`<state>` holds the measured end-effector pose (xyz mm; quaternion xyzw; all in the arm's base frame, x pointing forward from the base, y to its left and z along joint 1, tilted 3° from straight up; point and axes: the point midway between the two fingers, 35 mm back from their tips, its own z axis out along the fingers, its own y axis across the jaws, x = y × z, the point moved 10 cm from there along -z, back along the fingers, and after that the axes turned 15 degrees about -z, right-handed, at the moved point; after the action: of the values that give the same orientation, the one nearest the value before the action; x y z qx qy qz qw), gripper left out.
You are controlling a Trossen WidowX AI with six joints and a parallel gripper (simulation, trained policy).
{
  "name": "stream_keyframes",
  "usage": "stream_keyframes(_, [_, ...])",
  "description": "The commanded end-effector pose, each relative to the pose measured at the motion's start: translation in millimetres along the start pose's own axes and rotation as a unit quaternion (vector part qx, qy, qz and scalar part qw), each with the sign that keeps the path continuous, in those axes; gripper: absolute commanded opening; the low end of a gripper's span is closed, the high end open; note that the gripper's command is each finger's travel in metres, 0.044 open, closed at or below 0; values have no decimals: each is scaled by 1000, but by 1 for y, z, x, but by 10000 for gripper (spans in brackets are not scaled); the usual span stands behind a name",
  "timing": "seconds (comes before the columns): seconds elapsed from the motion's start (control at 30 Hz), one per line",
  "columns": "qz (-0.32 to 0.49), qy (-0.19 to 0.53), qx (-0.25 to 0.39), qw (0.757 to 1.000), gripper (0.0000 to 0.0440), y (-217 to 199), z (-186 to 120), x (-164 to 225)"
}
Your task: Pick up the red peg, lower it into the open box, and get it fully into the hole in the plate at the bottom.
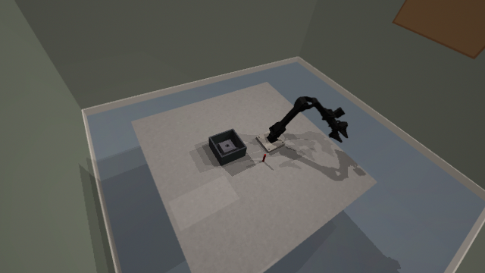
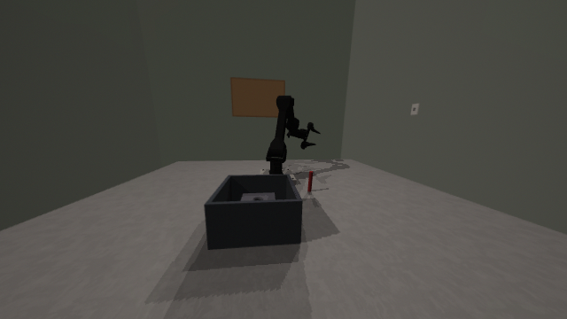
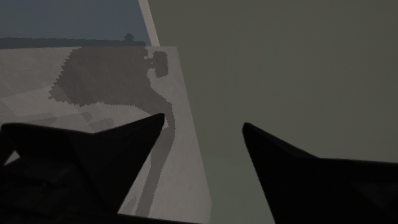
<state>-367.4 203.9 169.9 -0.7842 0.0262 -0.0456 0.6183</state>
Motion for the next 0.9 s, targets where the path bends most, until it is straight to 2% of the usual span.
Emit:
stream_keyframes(0.0, [4,-3,-3,1000,421,-4,1,1])
stream_keyframes(0.03, [9,-6,-7,1000,440,-7,2,3])
stream_keyframes(0.2, [62,-11,-34,997,440,-29,21,22])
stream_keyframes(0.43, [156,37,-96,982,440,-47,65,78])
stream_keyframes(0.63, [230,98,-143,958,440,-54,92,134])
stream_keyframes(0.87, [314,173,-182,915,440,-58,109,194])
